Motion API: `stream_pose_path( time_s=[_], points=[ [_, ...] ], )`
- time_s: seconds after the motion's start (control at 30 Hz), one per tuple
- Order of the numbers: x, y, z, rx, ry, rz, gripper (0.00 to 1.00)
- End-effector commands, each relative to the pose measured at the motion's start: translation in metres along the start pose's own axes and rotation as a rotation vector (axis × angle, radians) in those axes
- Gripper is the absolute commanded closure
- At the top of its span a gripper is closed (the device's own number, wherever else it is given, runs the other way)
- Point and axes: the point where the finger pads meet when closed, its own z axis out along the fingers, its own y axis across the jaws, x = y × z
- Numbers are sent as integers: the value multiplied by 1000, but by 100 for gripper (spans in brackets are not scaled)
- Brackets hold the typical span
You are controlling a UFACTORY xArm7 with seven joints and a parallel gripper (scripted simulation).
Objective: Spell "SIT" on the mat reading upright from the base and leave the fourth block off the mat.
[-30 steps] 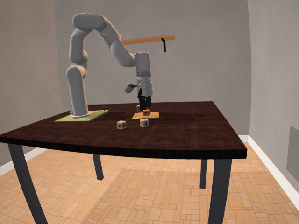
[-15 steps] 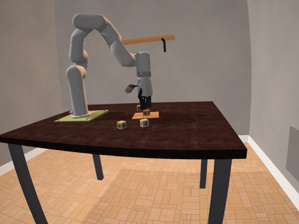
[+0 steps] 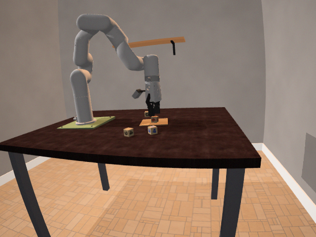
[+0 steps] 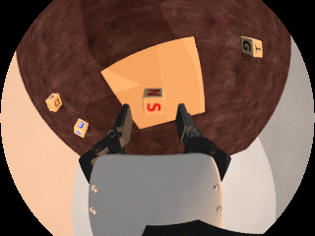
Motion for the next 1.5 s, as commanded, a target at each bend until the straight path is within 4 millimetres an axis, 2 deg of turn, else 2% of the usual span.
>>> stream_pose_path(
  time_s=[0.0,0.67,0.9,1.27,1.47],
  points=[
    [-1,0,-1,-1,-4,0,31],
    [-1,0,0,-1,-4,0,31],
    [-2,0,7,-1,-4,0,31],
    [-2,0,28,-1,-4,0,31],
    [-2,0,32,-1,-4,0,31]
  ],
)
